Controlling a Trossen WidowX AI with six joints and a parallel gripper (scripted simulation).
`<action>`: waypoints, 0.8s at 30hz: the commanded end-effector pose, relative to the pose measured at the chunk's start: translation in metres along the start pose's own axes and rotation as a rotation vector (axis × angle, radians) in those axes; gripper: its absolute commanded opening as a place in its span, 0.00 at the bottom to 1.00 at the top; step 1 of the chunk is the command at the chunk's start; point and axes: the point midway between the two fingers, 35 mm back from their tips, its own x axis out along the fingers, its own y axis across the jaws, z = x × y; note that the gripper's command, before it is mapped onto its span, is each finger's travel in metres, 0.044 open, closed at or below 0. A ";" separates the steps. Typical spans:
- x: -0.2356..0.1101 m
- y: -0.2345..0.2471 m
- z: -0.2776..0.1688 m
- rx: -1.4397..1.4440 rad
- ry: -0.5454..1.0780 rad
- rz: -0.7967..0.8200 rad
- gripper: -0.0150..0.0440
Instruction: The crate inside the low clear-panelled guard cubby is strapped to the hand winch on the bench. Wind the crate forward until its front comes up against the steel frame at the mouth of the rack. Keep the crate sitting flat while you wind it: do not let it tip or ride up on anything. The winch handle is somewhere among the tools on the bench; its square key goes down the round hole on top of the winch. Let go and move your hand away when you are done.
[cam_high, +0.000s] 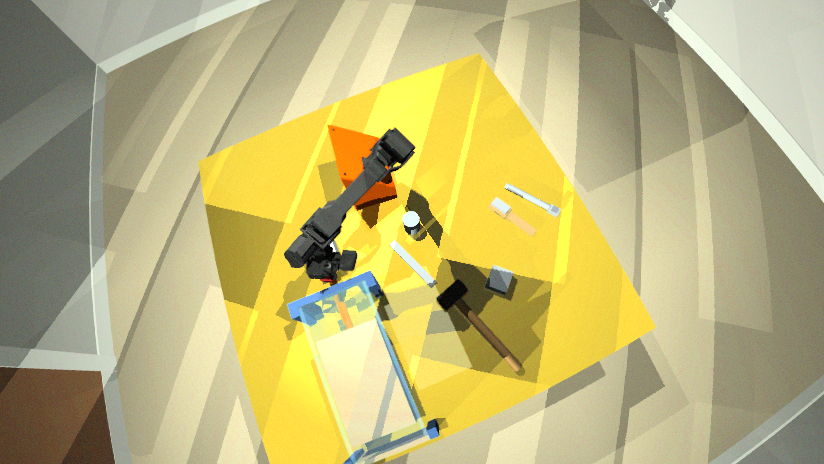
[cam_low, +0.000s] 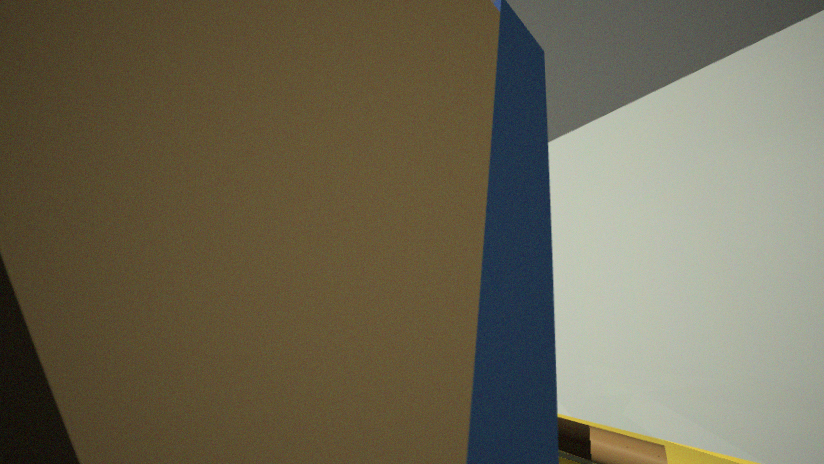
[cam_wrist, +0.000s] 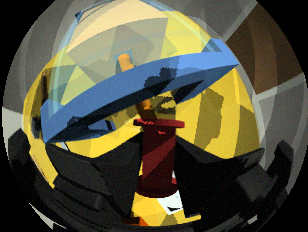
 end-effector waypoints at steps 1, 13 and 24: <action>0.002 0.001 -0.003 0.006 0.004 0.005 0.25; -0.001 0.008 -0.008 0.006 0.005 0.005 0.25; -0.004 0.017 -0.016 0.007 0.005 0.006 0.25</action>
